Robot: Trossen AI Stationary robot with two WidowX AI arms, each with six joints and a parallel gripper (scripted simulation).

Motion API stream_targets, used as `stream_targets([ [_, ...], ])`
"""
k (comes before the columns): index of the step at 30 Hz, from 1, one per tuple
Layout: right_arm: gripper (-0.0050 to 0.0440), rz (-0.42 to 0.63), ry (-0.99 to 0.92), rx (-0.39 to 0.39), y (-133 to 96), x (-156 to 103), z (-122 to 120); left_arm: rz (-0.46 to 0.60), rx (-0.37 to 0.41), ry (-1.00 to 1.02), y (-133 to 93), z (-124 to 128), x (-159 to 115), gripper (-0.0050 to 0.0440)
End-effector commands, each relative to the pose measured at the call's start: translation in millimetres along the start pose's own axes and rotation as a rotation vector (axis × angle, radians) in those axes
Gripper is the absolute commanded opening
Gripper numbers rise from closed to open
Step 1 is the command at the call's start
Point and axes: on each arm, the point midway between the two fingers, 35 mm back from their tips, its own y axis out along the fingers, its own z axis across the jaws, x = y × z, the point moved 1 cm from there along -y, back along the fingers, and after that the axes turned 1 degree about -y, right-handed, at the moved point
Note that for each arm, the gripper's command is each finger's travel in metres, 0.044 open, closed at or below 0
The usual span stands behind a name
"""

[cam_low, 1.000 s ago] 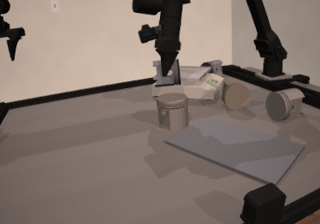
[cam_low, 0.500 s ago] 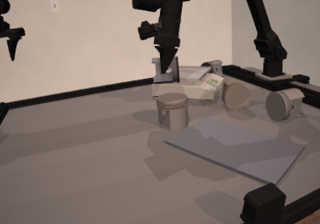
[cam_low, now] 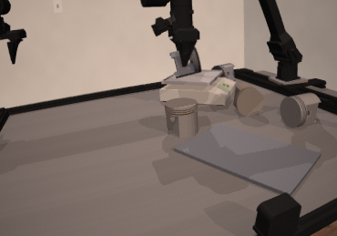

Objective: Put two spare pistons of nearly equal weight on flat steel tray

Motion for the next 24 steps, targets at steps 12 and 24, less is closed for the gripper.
stream_targets([
  [12, 0.0158, 0.018, -0.016, -0.016, -26.1, -36.3, -49.8, 0.002, -0.005, 0.005, 0.1, -0.6, -0.3, 0.044],
  [24, 0.0158, 0.018, -0.016, -0.016, -42.0, -66.4, -86.4, 0.002, -0.005, 0.005, 0.1, -0.6, -0.3, 0.044],
])
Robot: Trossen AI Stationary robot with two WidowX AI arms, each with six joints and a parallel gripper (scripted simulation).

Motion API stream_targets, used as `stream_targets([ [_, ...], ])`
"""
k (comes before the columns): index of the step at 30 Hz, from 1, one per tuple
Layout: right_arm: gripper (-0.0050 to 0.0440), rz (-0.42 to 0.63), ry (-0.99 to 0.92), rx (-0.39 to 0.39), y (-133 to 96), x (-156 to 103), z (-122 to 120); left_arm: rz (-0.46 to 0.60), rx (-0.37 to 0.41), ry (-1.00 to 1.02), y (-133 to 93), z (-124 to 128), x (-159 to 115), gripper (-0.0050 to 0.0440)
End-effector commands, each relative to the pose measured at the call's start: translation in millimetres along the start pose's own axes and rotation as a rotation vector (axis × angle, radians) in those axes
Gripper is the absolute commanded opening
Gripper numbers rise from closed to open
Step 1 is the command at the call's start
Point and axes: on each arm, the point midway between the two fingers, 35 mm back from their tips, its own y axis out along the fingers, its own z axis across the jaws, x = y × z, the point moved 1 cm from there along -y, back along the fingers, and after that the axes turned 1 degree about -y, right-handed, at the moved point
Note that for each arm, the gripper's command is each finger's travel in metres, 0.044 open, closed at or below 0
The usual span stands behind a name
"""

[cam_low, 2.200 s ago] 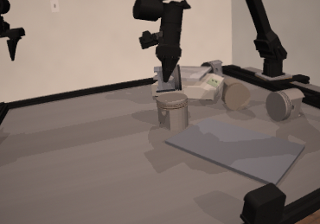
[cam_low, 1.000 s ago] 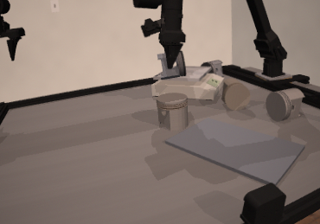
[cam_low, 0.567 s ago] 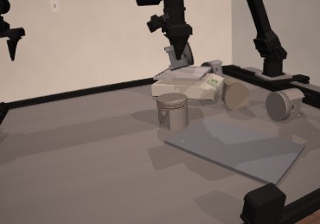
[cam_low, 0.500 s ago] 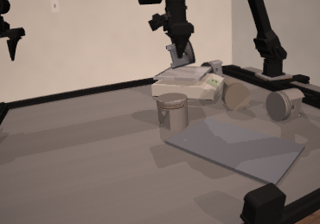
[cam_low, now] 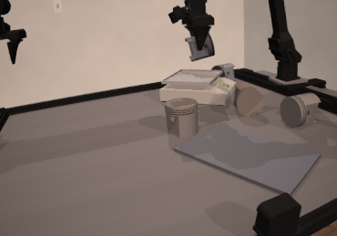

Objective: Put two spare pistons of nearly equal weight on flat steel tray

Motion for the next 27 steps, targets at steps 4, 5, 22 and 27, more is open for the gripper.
stream_targets([
  [4, 0.0158, -0.01, 0.003, 0.005, -14.1, -24.8, -26.4, 0.002, -0.005, 0.005, 0.1, -0.6, -0.3, 0.044],
  [5, 0.0158, -0.01, 0.003, 0.005, -15.5, -27.9, -30.0, 0.002, -0.005, 0.005, 0.1, -0.6, -0.3, 0.044],
  [22, 0.0158, -0.018, -0.036, 0.006, -16.0, -2.4, -49.1, 0.002, -0.005, 0.005, 0.1, -0.6, -0.3, 0.044],
  [27, 0.0158, -0.035, -0.142, 0.01, -16.0, -2.6, -49.1, 0.002, -0.005, 0.005, 0.1, -0.6, -0.3, 0.044],
])
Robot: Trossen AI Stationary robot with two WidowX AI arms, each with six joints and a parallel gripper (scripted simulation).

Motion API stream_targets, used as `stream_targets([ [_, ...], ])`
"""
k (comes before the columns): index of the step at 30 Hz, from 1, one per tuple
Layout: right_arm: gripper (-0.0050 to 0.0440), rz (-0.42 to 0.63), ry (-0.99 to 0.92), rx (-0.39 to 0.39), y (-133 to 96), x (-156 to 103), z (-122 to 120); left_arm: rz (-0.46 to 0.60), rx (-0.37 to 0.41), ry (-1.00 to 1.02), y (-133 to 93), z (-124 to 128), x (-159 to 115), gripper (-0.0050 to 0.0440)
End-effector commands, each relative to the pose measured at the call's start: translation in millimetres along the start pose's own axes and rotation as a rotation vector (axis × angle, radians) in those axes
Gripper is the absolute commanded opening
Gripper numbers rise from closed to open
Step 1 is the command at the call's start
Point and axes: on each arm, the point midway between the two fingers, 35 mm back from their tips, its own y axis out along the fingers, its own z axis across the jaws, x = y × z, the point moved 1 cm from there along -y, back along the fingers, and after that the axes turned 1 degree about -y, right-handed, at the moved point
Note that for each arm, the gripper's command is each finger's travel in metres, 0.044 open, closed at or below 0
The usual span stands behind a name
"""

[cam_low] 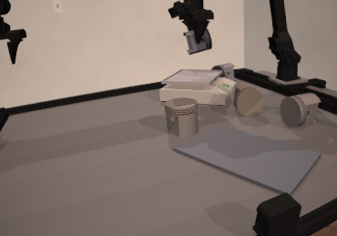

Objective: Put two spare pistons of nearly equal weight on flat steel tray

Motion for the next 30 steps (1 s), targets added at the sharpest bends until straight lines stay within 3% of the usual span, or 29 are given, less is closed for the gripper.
stream_targets([
  [1, 0.0158, -0.019, -0.054, 0.004, -2.1, 2.2, -0.8, 0.002, -0.005, 0.005, 0.1, -0.6, -0.3, 0.044],
  [30, 0.0158, -0.13, -0.765, 0.029, -2.1, 1.3, -1.5, 0.002, -0.005, 0.005, 0.1, -0.6, -0.3, 0.044],
])
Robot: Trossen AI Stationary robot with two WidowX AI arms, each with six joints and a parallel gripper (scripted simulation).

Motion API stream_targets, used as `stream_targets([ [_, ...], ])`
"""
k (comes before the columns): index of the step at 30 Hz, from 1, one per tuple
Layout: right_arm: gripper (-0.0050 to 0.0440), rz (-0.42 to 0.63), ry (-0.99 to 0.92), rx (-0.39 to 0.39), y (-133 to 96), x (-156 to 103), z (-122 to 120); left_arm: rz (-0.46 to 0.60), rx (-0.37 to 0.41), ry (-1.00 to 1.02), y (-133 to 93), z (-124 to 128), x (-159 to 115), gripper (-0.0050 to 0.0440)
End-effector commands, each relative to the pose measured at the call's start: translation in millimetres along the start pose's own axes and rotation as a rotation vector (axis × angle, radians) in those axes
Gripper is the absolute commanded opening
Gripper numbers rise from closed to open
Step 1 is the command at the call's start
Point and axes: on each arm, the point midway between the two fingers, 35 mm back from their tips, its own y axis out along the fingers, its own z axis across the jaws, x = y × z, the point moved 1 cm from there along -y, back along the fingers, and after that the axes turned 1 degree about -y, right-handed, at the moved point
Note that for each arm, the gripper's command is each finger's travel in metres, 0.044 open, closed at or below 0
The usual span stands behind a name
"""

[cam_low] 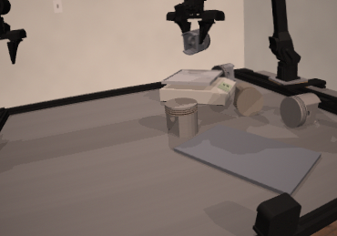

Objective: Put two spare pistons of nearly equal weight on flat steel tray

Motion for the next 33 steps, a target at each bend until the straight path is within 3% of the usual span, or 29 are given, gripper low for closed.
stream_targets([
  [1, 0.0158, -0.029, -0.109, -0.006, -3.9, -1.1, 0.9, 0.002, -0.005, 0.005, 0.1, -0.6, -0.3, 0.044],
  [33, 0.0158, -0.135, -0.814, 0.019, -2.1, -1.9, 0.3, 0.002, -0.005, 0.005, 0.1, -0.6, -0.3, 0.044],
])
